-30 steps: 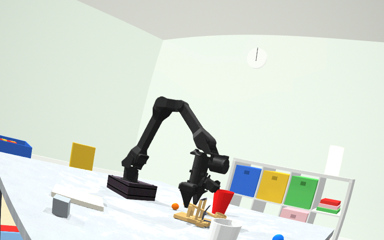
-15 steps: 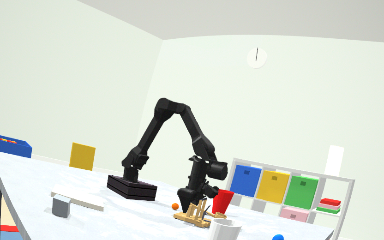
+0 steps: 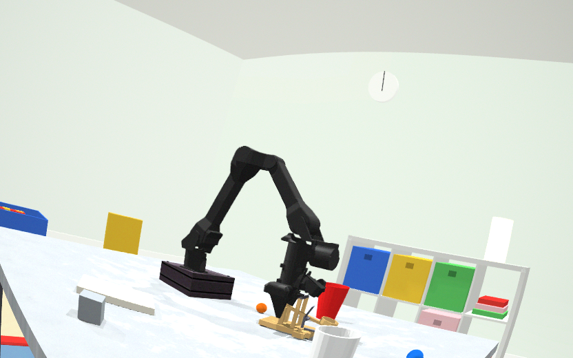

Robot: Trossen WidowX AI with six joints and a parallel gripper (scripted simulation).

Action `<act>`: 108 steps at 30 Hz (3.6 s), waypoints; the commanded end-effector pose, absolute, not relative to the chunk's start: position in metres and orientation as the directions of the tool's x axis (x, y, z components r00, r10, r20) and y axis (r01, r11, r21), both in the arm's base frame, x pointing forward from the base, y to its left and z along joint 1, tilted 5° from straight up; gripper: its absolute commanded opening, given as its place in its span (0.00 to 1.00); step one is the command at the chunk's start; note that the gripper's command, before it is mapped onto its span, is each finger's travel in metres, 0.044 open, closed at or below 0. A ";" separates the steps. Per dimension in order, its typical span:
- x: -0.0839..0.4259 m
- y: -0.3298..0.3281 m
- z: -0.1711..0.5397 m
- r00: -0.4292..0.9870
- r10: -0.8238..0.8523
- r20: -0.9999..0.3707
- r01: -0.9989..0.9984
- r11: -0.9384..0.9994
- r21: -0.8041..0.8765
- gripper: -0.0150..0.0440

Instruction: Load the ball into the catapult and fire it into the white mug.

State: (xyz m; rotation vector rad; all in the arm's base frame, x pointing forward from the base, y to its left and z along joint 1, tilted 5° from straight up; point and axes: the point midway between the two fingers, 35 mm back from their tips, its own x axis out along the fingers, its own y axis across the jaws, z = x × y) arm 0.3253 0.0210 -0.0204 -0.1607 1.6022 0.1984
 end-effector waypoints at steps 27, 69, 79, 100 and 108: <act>0.302 -0.049 0.029 -0.043 0.013 -0.999 -0.609 0.792 0.036 0.25; 0.273 -0.122 -0.009 -0.048 0.007 -0.999 -0.884 0.466 0.046 0.25; 0.271 -0.121 -0.018 -0.057 0.007 -0.998 -0.881 0.469 0.053 0.25; 0.278 -0.123 0.040 -0.058 0.008 -0.998 -0.881 0.469 0.054 1.00; 0.279 -0.123 0.068 -0.054 0.006 -0.998 -0.883 0.466 0.051 1.00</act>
